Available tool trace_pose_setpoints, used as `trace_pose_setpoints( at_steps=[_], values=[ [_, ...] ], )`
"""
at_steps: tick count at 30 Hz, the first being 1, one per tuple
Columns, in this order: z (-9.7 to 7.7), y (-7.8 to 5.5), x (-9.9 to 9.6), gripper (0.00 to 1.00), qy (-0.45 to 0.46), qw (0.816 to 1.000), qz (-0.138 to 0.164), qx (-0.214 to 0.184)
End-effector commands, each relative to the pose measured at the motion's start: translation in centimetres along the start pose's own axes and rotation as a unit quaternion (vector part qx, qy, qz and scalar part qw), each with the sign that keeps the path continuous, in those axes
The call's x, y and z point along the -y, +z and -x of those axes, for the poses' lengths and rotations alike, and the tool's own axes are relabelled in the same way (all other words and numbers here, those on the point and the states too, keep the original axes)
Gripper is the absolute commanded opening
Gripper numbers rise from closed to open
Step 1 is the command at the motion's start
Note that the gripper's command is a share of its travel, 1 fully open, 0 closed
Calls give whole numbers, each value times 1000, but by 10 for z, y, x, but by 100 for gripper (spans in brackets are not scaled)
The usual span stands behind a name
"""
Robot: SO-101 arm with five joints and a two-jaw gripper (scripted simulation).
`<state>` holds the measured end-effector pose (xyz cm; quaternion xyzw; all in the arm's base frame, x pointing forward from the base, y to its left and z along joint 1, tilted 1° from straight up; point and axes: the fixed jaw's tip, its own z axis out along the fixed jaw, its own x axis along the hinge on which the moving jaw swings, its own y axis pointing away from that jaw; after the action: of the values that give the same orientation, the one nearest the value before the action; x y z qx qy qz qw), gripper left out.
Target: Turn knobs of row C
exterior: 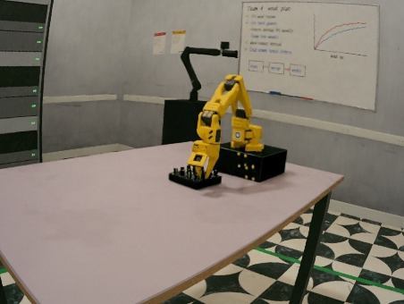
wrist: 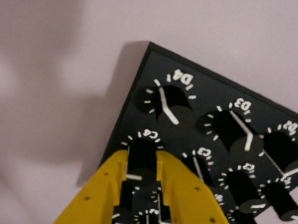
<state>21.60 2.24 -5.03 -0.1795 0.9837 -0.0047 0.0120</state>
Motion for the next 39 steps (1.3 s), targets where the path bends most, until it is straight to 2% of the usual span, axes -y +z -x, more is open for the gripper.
trace_pose_setpoints(
  at_steps=[1,21,39],
  values=[
    [-2,2,-2,1,-38,999,5,-5],
    [-3,2,-2,1,-177,984,6,-4],
    [-5,2,-1,1,-312,950,7,-3]
  ],
)
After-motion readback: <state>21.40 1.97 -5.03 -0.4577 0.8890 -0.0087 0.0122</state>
